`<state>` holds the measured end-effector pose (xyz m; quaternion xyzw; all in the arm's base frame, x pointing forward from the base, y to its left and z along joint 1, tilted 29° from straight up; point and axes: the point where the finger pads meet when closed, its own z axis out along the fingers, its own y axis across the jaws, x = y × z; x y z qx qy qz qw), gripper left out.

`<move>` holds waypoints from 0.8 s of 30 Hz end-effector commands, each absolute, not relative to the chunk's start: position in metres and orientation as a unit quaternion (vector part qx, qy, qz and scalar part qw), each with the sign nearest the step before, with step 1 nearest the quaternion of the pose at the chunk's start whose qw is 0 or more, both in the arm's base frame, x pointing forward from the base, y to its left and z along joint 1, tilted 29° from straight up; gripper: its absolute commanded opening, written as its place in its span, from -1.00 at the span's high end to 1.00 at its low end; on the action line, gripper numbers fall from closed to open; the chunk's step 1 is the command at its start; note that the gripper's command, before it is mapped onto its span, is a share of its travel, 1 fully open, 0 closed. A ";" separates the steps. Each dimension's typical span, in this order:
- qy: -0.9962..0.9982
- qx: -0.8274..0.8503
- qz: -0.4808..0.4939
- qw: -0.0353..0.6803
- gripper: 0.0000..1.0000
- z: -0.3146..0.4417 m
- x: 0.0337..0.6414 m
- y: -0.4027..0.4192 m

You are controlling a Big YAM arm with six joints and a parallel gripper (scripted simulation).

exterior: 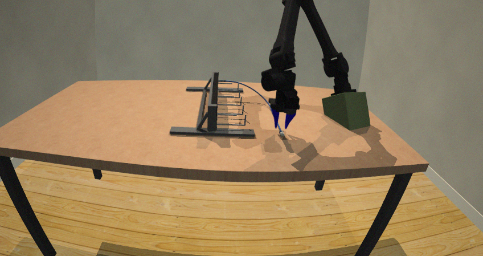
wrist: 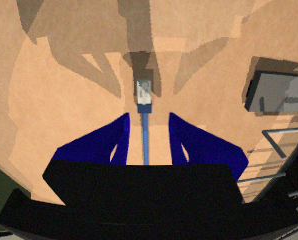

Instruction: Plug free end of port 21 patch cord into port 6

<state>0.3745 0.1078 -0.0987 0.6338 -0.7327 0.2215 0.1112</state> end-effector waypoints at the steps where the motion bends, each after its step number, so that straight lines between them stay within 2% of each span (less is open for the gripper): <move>1: -0.730 0.637 0.221 0.113 0.28 -0.104 0.376 0.105; 24: -0.731 0.635 0.220 0.117 0.28 -0.105 0.376 0.103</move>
